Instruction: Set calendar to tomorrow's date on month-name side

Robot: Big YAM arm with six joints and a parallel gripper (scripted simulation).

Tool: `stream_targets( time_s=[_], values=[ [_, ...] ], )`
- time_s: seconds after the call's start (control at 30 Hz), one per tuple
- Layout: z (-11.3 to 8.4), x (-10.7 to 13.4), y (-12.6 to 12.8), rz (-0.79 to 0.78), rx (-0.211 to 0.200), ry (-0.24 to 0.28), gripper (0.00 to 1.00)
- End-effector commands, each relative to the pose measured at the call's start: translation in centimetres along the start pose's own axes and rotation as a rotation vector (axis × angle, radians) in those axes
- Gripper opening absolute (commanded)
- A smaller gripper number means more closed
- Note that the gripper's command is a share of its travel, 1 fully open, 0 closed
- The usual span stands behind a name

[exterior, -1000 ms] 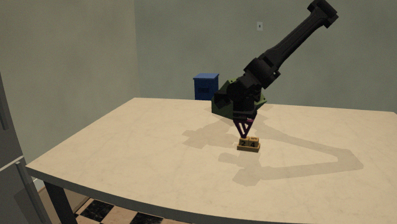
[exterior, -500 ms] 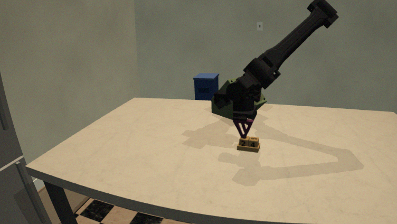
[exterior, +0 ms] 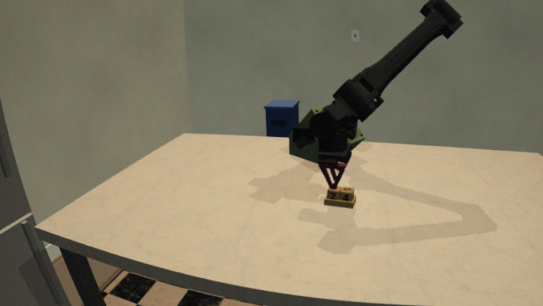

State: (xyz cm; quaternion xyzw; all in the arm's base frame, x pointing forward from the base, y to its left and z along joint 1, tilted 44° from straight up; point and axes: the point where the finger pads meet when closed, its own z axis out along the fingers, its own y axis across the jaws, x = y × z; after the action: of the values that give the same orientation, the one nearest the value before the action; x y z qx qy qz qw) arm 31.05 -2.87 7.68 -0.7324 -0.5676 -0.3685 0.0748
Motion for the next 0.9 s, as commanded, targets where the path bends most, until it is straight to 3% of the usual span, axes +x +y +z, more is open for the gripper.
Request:
stream_targets(
  time_s=[0.0, 0.87],
  values=[
    [-0.97, -0.35, 2.21, -0.015, -0.043, -0.015, 0.47],
    [-0.79, -0.25, 2.27, -0.010, -0.036, -0.013, 0.47]
  ],
)
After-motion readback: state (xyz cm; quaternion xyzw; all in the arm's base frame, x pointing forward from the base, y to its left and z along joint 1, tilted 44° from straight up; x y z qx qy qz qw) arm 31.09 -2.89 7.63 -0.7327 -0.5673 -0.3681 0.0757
